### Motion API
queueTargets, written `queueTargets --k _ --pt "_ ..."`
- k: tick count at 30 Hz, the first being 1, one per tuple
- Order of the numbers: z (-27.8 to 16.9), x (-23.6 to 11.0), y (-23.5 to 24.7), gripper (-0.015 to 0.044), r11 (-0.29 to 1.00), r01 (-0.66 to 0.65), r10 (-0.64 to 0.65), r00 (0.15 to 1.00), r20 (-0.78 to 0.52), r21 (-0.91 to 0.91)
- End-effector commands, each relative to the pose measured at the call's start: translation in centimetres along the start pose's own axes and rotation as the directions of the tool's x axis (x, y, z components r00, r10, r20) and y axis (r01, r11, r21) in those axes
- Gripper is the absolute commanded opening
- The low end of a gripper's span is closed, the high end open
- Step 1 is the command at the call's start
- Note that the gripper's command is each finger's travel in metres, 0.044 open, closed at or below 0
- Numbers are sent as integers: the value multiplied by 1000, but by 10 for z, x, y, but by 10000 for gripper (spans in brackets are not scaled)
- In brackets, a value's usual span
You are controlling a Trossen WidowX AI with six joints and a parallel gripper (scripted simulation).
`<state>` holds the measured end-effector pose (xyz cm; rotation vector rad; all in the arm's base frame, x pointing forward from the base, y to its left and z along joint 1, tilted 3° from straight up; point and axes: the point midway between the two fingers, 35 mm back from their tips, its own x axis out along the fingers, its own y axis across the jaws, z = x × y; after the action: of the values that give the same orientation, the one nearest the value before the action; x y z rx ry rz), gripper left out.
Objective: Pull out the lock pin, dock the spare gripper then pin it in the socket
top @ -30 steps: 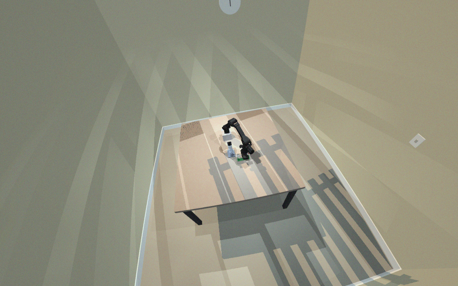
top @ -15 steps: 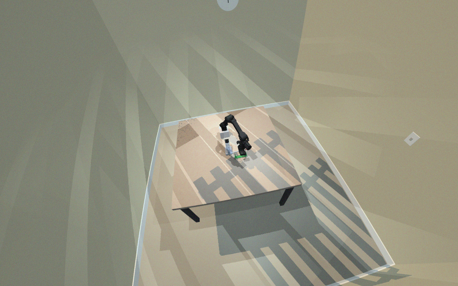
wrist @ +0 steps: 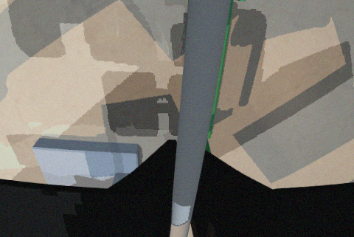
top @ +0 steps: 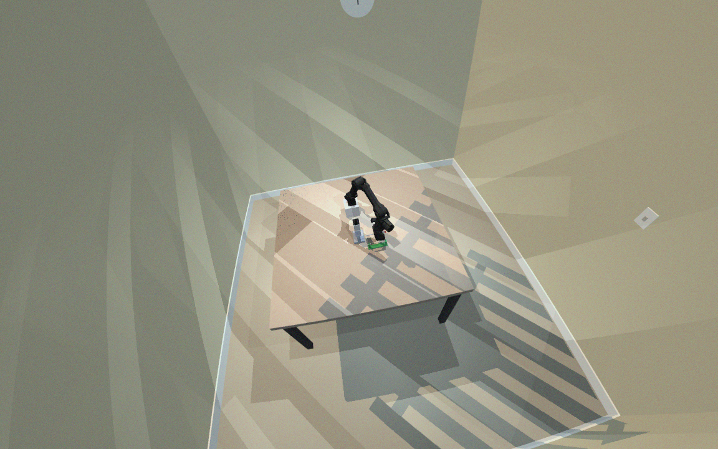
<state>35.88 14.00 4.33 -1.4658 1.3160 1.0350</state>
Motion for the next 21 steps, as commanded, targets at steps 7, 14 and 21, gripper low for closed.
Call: queueTargets --k 7,14,21 --pt "-2 -8 26 0 1000 -1 1 1000 5 6" --pt "-5 -11 46 0 1000 -3 3 1000 5 9" --pt "-7 -13 62 0 1000 -5 5 1000 5 11"
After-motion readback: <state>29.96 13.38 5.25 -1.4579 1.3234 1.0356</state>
